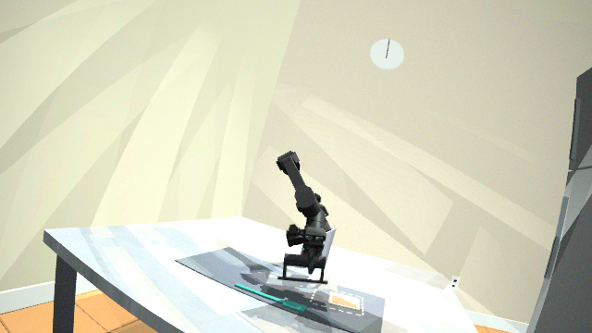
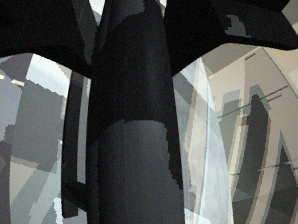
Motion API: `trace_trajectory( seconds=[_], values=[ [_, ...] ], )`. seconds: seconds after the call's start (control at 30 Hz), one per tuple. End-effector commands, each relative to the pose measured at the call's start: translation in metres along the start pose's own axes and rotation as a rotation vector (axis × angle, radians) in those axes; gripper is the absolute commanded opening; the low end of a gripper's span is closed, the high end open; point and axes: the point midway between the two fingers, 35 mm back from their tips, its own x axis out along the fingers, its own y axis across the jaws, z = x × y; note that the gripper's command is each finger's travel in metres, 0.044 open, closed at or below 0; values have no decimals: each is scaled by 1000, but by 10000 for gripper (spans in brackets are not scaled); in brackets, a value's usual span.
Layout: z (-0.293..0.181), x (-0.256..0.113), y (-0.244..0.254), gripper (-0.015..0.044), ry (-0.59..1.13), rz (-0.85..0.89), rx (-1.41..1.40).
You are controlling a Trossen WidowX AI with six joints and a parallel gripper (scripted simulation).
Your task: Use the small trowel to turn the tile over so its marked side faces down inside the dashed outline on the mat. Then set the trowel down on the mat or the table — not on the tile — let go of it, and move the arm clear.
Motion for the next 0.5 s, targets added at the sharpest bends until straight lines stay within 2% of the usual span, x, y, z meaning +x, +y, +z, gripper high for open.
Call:
trace_trajectory(
  seconds=[0.0,0.47],
  values=[
    [26,-13,-4,0,16,23,-4],
    [105,-54,-49,0,22,63,-10]
  ],
)
